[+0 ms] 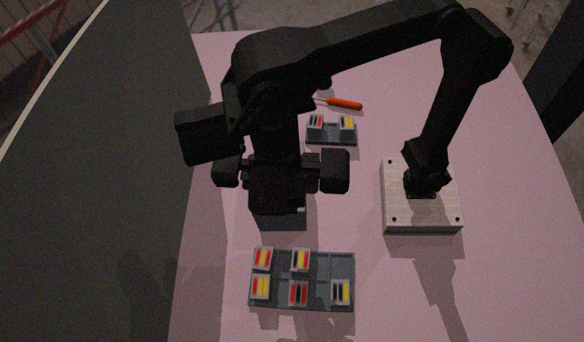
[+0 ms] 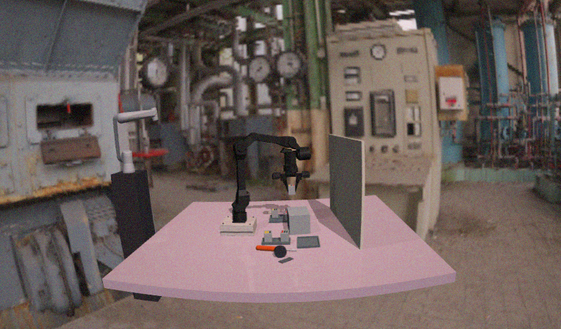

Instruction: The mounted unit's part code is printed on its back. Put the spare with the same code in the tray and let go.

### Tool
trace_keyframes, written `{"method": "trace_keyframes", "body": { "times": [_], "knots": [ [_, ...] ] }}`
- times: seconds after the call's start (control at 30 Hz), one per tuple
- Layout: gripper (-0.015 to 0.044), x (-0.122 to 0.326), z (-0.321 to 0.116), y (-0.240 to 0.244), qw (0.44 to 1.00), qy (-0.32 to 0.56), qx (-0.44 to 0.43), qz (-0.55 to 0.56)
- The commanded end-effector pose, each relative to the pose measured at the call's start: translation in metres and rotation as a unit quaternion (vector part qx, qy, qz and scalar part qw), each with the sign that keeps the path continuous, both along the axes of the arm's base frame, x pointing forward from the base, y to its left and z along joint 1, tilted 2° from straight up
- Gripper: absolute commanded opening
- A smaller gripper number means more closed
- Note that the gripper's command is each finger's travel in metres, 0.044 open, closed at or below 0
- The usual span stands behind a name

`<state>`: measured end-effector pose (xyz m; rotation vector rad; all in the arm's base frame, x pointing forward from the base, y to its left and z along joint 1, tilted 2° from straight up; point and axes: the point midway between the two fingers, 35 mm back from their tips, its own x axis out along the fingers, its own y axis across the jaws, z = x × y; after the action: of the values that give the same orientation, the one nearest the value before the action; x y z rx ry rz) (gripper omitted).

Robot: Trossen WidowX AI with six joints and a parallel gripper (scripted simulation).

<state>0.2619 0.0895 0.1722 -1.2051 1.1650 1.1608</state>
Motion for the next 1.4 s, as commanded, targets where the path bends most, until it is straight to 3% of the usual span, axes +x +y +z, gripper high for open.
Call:
{"method": "trace_keyframes", "body": {
  "times": [0.0, 0.77, 1.37],
  "knots": [
    [0.0, 0.012, 0.002, -0.015, 1.0, -0.002, 0.001, -0.019],
    [0.0, 0.064, 0.003, -0.122, 1.0, -0.001, -0.005, -0.019],
    [0.0, 0.073, -0.004, -0.232, 1.0, 0.001, -0.007, 0.01]
  ]
}}
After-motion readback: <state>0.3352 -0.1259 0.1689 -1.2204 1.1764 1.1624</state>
